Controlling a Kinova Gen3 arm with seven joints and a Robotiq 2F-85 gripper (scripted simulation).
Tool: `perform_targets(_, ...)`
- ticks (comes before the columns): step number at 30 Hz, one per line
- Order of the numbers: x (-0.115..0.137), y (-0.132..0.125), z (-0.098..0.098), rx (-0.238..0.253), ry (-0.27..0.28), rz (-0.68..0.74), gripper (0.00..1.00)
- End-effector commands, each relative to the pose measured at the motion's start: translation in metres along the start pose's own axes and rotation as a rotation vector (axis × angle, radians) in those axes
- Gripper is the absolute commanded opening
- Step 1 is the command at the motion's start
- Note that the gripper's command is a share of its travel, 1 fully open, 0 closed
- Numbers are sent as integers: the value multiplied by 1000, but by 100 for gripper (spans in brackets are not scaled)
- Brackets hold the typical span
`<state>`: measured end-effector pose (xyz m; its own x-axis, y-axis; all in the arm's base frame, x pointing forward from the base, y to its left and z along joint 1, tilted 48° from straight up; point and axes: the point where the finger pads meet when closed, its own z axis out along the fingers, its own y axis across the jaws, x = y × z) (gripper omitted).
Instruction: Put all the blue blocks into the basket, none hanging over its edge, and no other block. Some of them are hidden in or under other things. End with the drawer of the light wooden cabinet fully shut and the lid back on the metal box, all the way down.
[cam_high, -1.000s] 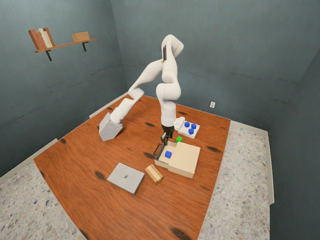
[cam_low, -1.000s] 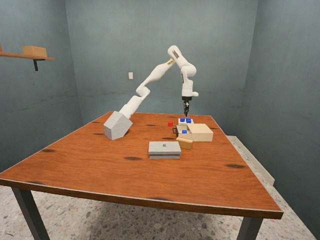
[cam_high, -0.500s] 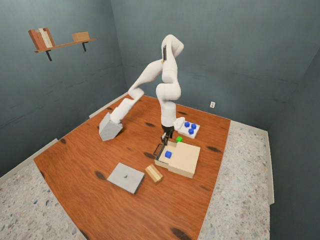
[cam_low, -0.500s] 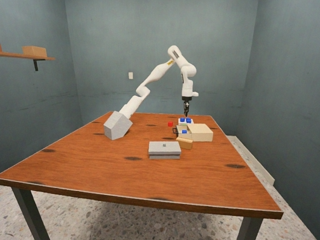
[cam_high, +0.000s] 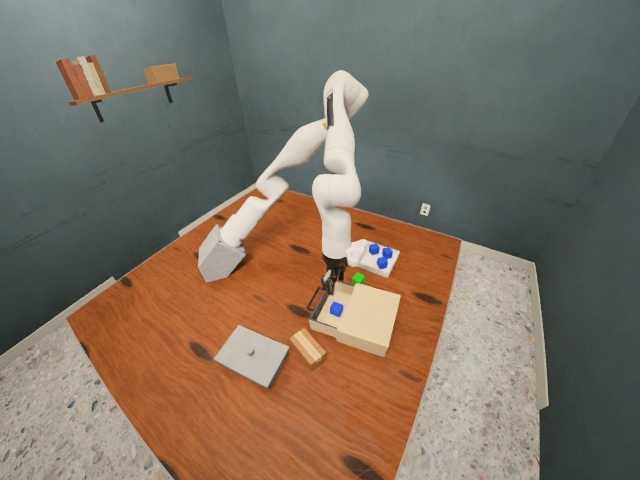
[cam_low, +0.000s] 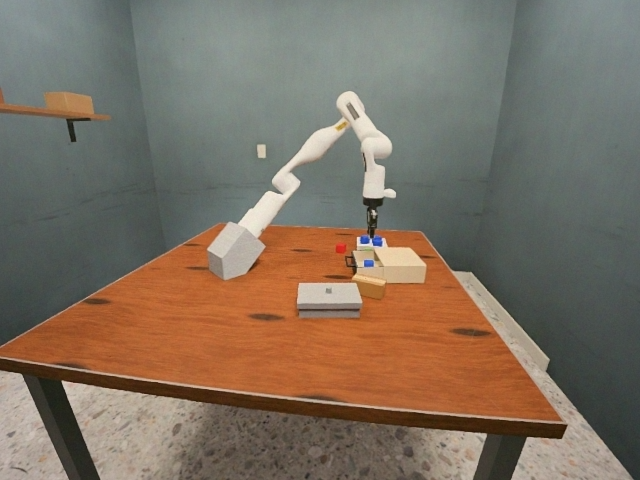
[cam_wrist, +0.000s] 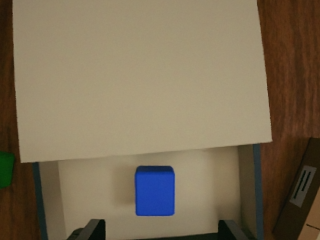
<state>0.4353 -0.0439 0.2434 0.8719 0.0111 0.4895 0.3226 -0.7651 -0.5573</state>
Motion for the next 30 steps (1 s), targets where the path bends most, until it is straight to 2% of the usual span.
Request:
perform_targets(1,0,-2,12,7,1,-4,69)
perform_targets(22,1,-2,70,7,3,-5,69)
perform_targets(30,2,-2,81,6,4,-5,69)
